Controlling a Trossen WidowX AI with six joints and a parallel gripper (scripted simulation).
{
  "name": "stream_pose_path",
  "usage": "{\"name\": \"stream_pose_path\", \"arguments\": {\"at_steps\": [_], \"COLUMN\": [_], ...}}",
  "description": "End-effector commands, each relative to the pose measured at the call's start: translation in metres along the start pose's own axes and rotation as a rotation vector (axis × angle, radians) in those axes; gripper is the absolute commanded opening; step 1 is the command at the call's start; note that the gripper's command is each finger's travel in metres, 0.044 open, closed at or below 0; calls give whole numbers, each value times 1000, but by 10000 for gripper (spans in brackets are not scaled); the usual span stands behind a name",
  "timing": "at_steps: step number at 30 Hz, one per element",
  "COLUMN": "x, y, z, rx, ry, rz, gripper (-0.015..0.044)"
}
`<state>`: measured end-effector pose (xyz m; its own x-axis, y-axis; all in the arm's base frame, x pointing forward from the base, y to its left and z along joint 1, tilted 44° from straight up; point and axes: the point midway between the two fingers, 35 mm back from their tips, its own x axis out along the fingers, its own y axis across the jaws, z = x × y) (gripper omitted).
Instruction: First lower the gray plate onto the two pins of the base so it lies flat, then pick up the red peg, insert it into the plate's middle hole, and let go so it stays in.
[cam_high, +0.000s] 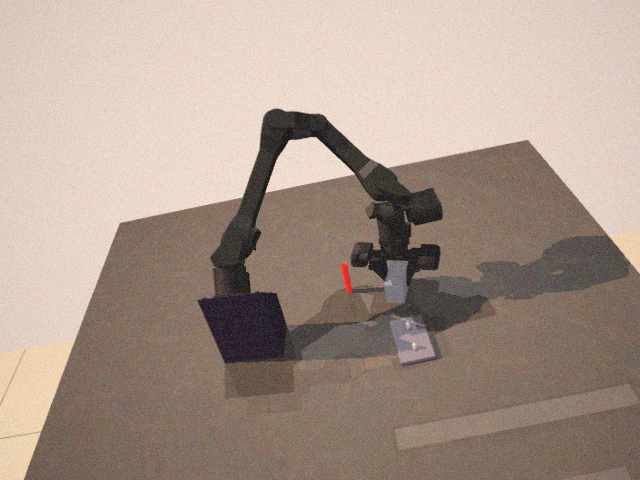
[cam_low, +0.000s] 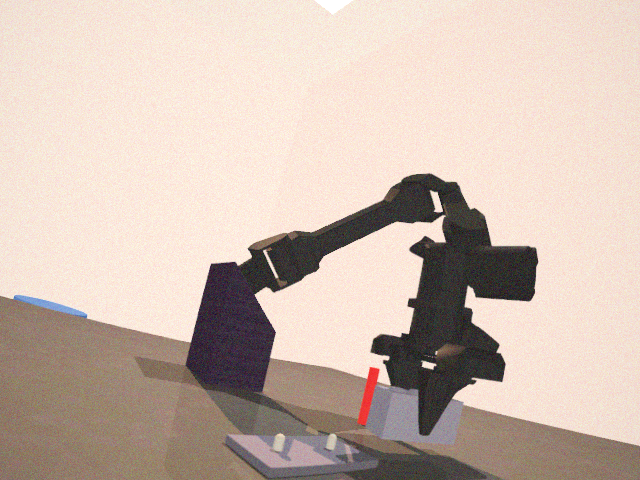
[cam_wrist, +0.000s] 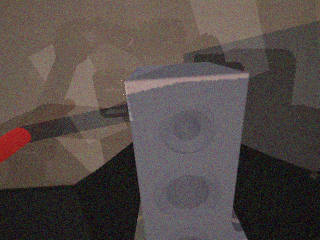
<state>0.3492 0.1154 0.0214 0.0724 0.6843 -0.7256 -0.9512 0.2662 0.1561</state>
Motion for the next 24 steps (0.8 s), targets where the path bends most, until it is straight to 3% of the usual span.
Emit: {"name": "stream_pose_path", "arguments": {"at_steps": [1, 24], "x": [-14, -85], "y": [-5, 0], "z": [3, 6], "rx": [-11, -11], "ry": [-2, 1], "rz": [-13, -13], "gripper": [0, 0]}}
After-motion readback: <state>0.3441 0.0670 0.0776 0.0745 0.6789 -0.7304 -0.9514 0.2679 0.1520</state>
